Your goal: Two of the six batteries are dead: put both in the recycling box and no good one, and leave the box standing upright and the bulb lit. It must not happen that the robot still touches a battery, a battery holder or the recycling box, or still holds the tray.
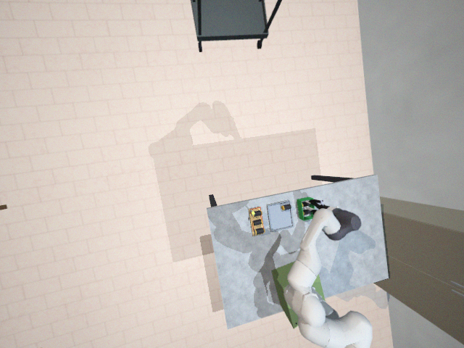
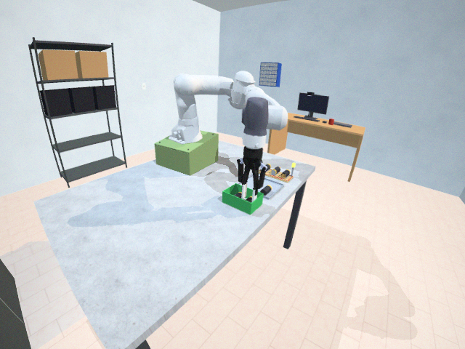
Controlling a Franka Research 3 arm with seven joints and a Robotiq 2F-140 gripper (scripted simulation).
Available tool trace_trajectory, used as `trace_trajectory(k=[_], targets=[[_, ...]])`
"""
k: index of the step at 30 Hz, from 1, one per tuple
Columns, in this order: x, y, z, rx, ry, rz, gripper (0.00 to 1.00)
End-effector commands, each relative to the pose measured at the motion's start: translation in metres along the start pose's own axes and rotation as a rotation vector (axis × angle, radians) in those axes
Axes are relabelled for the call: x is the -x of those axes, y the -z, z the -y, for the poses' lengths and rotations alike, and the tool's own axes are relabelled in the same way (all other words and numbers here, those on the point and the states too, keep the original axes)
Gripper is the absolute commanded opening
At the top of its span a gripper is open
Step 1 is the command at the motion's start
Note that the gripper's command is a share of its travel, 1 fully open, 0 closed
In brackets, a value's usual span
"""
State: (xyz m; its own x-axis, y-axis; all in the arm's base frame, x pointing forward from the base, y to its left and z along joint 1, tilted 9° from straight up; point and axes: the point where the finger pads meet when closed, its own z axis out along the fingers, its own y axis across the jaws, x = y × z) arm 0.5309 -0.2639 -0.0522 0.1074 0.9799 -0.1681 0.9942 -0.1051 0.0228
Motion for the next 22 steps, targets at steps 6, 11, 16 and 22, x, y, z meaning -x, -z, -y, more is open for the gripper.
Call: trace_trajectory(k=[6,11,16,22], targets=[[-0.002,0.036,0.001,-0.006,-0.001,-0.005,0.29],[-0.002,0.049,0.001,-0.006,-0.001,-0.005,0.29],[-0.002,0.057,0.001,-0.006,-0.001,-0.005,0.29],[-0.002,0.058,0.001,-0.006,-0.001,-0.005,0.29]])
